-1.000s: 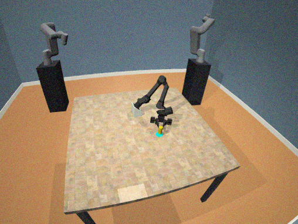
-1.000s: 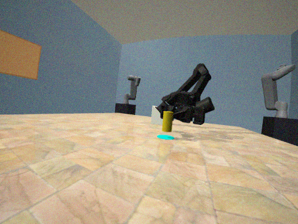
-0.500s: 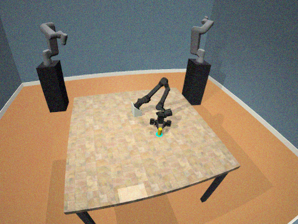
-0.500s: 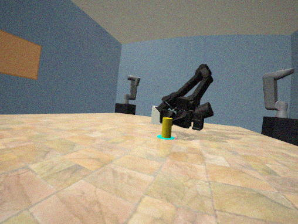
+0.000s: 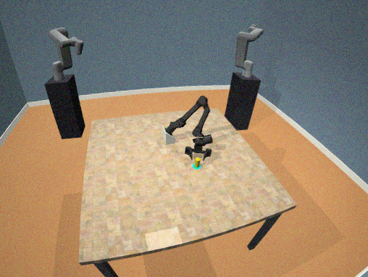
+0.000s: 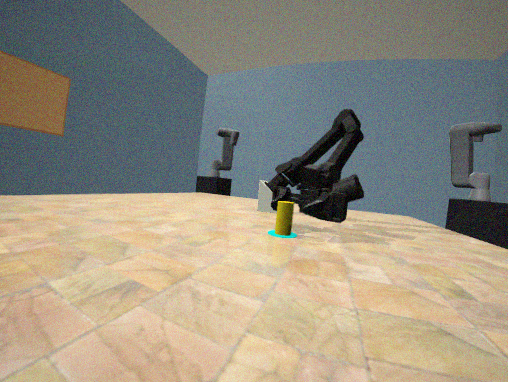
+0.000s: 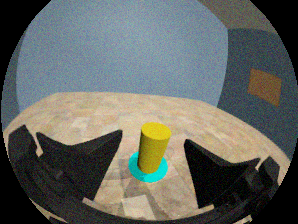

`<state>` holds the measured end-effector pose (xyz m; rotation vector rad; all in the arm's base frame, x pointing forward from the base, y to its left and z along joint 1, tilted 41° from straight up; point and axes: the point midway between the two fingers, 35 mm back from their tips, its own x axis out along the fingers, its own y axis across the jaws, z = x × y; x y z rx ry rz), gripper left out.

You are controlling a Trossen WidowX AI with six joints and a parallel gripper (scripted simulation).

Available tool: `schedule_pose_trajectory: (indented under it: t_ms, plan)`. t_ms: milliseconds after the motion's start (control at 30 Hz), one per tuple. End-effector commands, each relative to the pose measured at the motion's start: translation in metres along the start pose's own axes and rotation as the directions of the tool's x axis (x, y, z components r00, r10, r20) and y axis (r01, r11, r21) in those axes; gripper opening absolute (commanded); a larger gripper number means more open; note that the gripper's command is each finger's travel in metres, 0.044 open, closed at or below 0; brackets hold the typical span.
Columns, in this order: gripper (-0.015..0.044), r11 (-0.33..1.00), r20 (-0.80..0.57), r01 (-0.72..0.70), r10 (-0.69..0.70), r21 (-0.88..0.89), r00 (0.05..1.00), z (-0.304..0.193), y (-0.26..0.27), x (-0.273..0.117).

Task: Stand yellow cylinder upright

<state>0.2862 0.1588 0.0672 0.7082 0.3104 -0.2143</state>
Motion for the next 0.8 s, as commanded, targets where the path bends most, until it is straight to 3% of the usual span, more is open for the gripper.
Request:
schedule_pose_trajectory:
  t_ms: [0,767]
  plan:
    - [0.0400,1.000,0.005,0.002,-0.002,0.006,1.000,0.001,-0.001,0.000]
    - [0.0400,1.000,0.015,0.009,-0.009,0.005,1.000,0.090,0.001,-0.006]
